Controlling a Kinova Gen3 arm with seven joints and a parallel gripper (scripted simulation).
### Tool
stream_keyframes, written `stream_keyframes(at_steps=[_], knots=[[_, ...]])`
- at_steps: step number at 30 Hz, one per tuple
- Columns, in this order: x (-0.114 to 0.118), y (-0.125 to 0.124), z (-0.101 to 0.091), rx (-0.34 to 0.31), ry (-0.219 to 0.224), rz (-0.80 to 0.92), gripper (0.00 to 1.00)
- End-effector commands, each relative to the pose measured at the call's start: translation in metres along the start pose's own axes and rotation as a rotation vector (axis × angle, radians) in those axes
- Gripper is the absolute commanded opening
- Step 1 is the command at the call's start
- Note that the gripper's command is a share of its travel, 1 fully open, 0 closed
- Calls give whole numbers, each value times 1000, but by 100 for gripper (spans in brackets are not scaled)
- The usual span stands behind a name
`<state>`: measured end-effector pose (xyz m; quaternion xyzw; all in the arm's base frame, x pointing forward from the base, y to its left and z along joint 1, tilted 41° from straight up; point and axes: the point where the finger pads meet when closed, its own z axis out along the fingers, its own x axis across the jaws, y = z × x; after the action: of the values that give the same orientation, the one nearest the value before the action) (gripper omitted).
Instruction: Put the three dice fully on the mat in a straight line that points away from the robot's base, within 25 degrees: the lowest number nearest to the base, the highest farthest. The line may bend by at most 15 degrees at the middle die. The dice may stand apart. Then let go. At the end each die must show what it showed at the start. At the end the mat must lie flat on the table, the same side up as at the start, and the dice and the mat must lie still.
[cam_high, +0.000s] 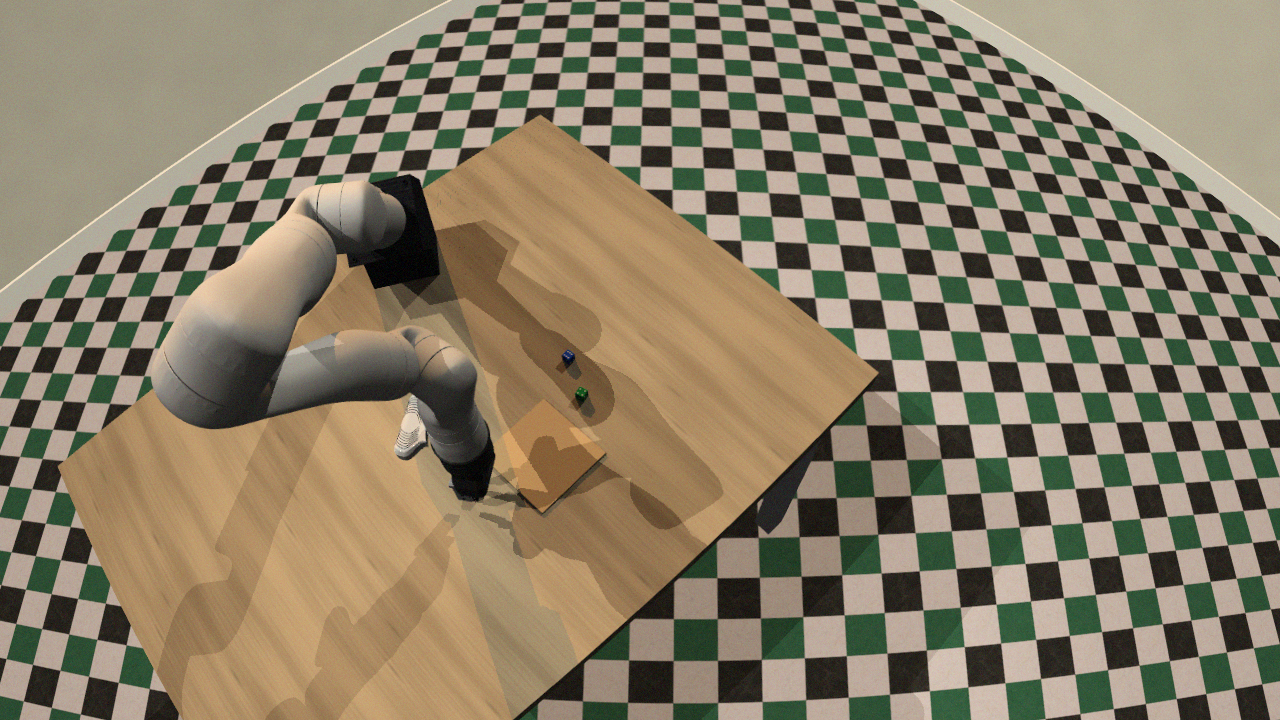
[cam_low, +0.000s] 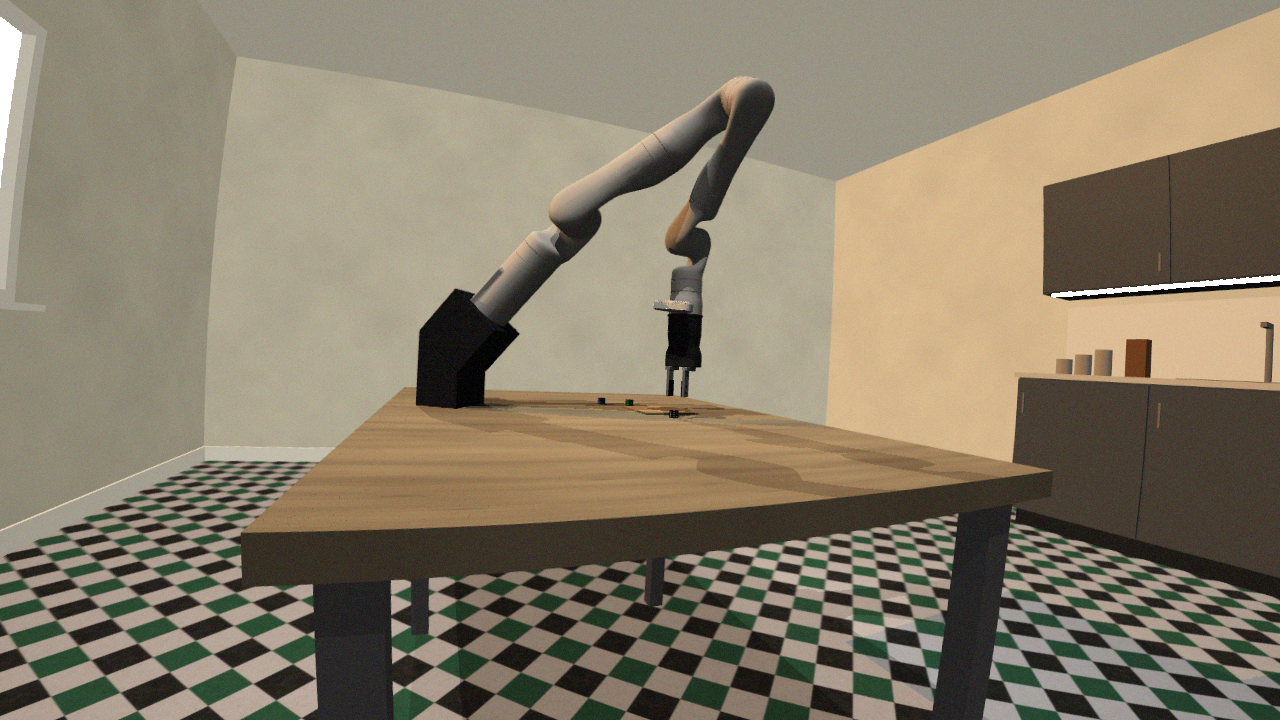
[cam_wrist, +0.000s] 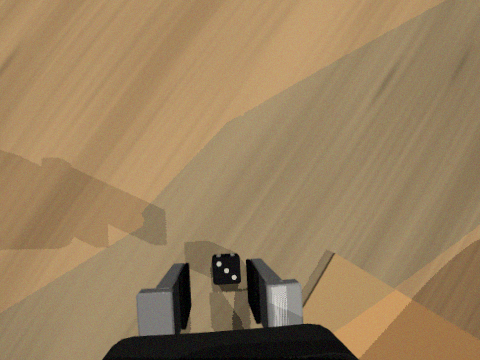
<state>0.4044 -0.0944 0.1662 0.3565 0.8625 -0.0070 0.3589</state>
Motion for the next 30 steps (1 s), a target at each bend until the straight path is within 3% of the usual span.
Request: stream_keyframes(at_steps=[1, 11, 30], knots=[[4, -1, 6, 3, 12, 0, 64], [5, -1, 19, 2, 12, 0, 64], [5, -1, 23, 2, 12, 0, 64]])
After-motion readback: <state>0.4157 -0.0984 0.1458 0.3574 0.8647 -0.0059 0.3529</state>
